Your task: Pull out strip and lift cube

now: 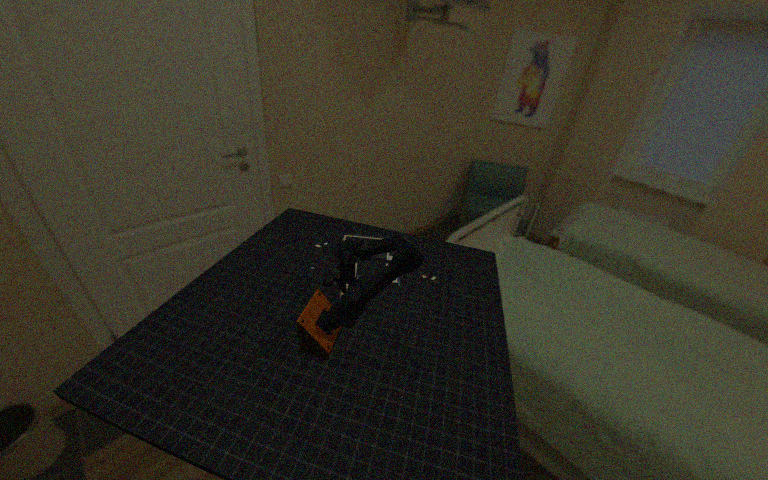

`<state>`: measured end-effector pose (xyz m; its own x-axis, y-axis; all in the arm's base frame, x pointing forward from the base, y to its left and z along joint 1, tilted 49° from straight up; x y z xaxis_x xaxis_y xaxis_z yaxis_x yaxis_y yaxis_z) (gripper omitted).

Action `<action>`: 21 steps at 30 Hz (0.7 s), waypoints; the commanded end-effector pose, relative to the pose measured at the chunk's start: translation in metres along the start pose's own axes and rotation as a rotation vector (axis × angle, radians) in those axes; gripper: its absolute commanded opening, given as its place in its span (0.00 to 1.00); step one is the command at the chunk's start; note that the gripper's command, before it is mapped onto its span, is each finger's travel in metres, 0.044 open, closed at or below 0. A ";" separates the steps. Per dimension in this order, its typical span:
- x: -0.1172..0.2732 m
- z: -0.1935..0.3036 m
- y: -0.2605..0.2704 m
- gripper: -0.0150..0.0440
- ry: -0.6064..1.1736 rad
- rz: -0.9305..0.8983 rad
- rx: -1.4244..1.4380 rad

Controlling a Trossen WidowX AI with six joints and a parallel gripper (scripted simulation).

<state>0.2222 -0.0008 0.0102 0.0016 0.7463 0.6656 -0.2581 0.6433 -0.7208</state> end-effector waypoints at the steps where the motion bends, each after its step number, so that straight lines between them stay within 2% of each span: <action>1: -0.006 0.014 0.003 0.25 0.032 -0.004 0.013; 21: -0.005 0.042 0.006 0.25 0.033 -0.004 0.014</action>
<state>0.1931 -0.0028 0.0137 0.0004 0.7455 0.6665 -0.2578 0.6441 -0.7202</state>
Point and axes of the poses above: the point midway between the two fingers, 35 mm back from their tips, its own x axis back along the fingers, its own y axis across the jaws, z = x × y, the point moved 6 cm from there along x, back along the fingers, and after that the axes turned 5 degrees about x, right-handed, at the moved point
